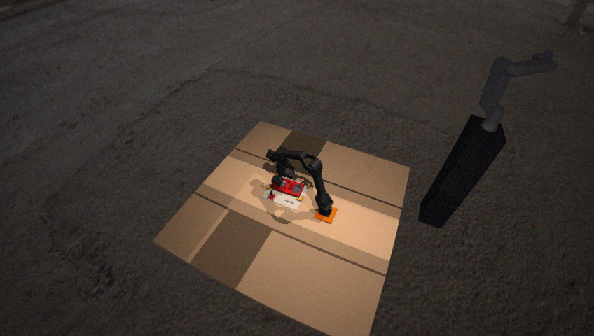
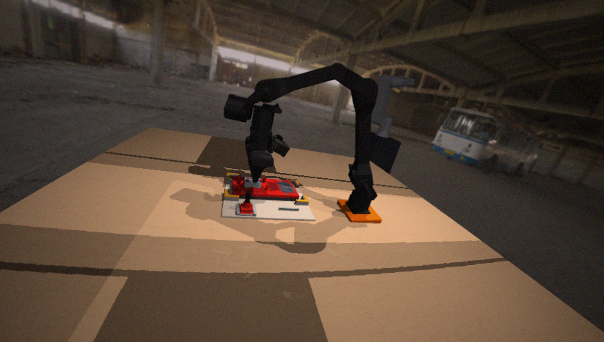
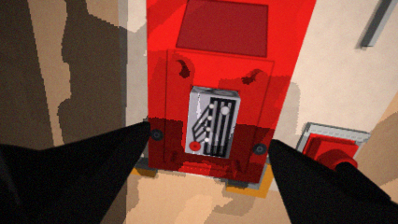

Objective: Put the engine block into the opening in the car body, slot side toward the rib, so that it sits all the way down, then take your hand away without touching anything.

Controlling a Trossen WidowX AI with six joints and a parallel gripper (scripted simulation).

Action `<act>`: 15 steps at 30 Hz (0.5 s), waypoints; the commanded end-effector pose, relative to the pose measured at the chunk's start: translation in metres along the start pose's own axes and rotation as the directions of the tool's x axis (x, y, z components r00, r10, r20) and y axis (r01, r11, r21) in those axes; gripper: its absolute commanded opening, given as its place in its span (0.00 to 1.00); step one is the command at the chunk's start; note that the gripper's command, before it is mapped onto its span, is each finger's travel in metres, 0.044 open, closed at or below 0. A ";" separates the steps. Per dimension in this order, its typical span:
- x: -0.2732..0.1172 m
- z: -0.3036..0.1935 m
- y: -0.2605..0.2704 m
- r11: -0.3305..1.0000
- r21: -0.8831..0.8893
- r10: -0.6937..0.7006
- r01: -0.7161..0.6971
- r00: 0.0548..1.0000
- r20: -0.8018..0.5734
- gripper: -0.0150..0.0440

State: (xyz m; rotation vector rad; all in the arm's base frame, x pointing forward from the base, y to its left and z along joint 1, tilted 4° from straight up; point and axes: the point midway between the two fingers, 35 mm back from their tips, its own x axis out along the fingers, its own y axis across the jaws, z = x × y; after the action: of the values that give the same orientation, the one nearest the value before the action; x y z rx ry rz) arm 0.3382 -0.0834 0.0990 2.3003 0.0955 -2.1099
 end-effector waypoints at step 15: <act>-0.001 0.000 -0.001 1.000 -0.003 -0.004 0.004 1.000 -0.001 0.25</act>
State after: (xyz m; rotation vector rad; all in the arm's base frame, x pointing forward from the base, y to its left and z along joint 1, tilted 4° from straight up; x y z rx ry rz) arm 0.3382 -0.0834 0.0994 2.3004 0.0956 -2.1100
